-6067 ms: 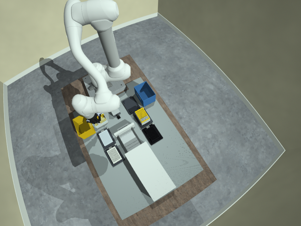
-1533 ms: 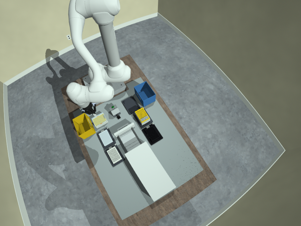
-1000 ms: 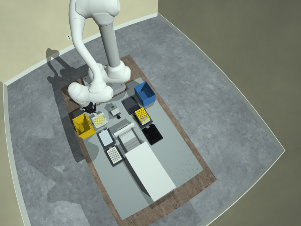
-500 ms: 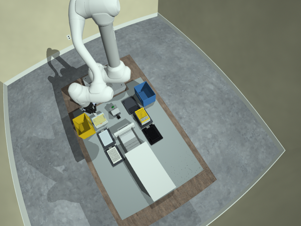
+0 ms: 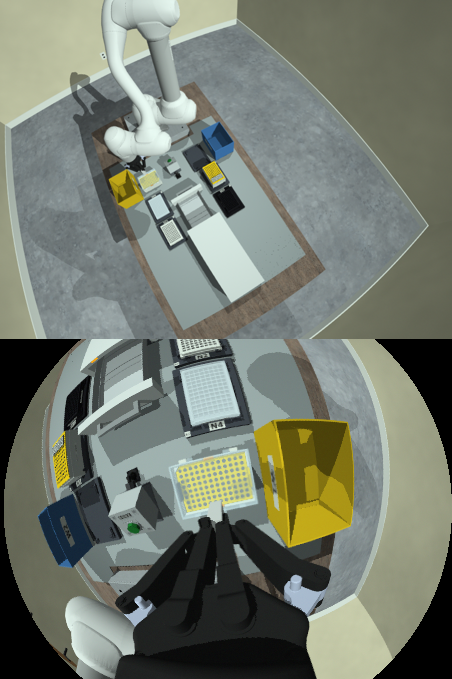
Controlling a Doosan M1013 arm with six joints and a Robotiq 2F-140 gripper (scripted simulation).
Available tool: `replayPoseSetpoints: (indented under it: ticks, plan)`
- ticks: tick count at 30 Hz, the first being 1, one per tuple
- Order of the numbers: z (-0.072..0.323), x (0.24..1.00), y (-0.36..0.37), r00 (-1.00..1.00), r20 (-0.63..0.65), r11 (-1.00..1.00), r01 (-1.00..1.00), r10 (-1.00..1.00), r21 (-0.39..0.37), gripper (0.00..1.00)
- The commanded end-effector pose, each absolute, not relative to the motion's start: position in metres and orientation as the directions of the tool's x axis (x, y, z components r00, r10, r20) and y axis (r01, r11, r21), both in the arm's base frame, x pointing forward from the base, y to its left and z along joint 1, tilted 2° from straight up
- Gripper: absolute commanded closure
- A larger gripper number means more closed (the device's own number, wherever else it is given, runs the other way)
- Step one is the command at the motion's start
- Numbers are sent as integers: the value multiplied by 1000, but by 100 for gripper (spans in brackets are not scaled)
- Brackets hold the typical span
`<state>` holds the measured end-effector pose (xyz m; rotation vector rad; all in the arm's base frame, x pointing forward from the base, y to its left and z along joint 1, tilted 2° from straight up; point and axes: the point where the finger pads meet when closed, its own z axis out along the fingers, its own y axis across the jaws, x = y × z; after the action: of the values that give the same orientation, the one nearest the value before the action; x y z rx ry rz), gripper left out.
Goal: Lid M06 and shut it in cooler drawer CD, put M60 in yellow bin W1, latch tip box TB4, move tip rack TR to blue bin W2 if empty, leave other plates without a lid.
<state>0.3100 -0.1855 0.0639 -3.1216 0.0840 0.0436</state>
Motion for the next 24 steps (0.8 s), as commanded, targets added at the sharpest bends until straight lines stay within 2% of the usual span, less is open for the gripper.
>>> replayPoseSetpoints:
  ticks: [1, 24]
  plan:
    - [59, 310, -185, 998, -28, -998, -54, -54, -18, 100]
    - [41, 309, -185, 998, -28, -998, -54, -54, -18, 100]
